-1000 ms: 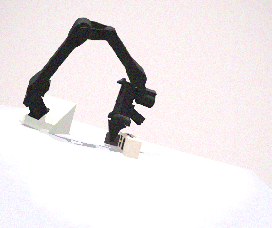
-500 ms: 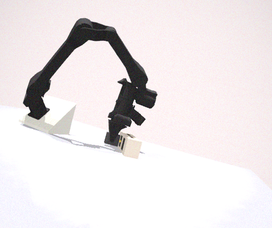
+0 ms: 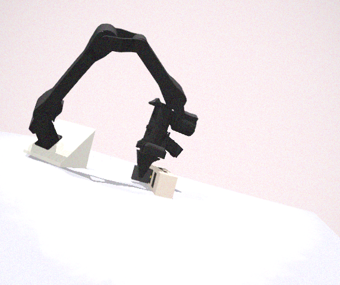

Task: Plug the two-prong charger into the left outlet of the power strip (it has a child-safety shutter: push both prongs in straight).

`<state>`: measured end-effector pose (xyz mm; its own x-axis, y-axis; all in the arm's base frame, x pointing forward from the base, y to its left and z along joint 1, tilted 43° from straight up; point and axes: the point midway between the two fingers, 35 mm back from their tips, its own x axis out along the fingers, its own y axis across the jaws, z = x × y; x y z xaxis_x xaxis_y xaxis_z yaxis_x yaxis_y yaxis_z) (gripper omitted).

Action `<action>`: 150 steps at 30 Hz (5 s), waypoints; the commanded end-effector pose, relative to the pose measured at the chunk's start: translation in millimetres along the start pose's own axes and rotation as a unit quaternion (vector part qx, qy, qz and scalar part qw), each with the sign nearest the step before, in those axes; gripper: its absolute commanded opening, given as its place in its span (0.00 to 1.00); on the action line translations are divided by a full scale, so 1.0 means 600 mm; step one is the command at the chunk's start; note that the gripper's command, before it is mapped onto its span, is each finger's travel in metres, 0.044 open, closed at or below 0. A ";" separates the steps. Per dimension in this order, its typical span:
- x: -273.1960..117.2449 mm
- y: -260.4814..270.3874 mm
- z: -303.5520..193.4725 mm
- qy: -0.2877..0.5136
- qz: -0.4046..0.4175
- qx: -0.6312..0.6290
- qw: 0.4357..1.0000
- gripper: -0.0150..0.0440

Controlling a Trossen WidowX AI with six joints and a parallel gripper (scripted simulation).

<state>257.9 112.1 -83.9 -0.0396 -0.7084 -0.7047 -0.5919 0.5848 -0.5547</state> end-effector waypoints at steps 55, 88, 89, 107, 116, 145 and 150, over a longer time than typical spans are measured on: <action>0.001 0.000 0.006 -0.002 0.001 0.001 1.000 0.25; 0.001 0.000 0.001 -0.004 0.000 0.002 1.000 1.00; 0.001 0.000 0.000 -0.004 0.000 0.002 1.000 1.00; 0.002 0.001 -0.009 -0.008 0.000 0.004 1.000 1.00; 0.003 0.001 -0.013 -0.010 0.000 0.005 1.000 1.00; 0.006 0.002 -0.060 -0.010 0.000 0.004 1.000 1.00; 0.007 0.002 -0.070 -0.010 0.000 0.004 1.000 1.00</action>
<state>226.3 94.0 -70.7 -0.0222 -0.7051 -0.7087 -0.5925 0.5803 -0.5588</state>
